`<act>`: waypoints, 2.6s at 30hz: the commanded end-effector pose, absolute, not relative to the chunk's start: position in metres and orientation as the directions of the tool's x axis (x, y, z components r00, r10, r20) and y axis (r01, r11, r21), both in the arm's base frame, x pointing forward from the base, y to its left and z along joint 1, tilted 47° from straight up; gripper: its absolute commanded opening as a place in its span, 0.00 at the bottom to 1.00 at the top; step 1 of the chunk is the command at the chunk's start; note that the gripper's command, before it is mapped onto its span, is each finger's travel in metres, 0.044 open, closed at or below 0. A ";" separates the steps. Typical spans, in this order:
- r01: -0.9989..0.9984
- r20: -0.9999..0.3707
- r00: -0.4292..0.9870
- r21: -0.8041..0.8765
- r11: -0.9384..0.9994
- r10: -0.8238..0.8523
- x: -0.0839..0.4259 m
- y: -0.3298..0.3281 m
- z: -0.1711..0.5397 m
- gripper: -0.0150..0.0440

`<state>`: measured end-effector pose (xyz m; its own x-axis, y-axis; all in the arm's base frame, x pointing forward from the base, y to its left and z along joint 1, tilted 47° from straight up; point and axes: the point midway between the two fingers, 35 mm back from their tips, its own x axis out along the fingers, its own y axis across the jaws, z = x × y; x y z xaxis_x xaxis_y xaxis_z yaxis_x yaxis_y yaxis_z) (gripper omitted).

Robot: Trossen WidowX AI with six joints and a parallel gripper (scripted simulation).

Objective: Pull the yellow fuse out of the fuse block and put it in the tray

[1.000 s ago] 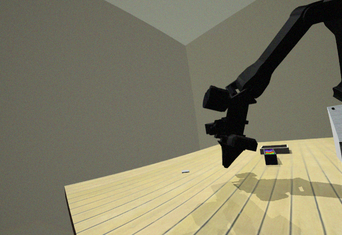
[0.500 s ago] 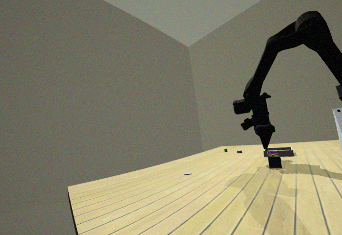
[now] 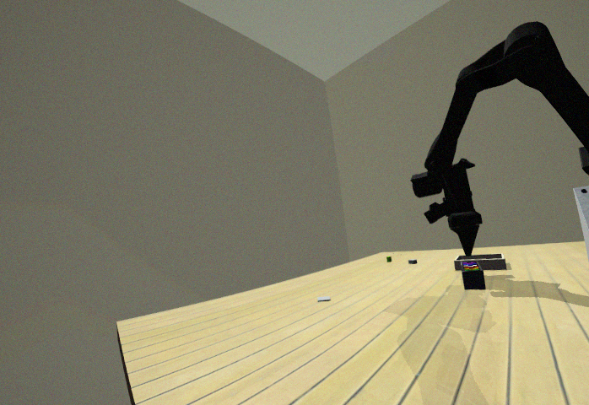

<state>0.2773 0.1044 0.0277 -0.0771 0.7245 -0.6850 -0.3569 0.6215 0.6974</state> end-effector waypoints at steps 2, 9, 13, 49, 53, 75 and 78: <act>-0.351 -0.681 -0.079 0.702 0.619 0.728 0.275 0.108 0.024 0.36; -0.351 -0.681 -0.079 0.702 0.619 0.728 0.274 0.114 0.020 0.36; -0.351 -0.681 -0.079 0.703 0.619 0.728 0.273 0.117 0.017 0.36; -0.351 -0.680 -0.079 0.704 0.618 0.729 0.270 0.131 0.004 0.36; -0.355 -0.683 -0.079 0.700 0.620 0.726 0.271 0.130 0.005 0.35; -0.355 -0.683 -0.079 0.700 0.620 0.726 0.272 0.127 0.007 0.25; -0.354 -0.683 -0.079 0.700 0.620 0.726 0.272 0.126 0.008 0.25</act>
<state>0.2705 0.1282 0.0068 -0.0825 0.7263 -0.6825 -0.3519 0.6194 0.7018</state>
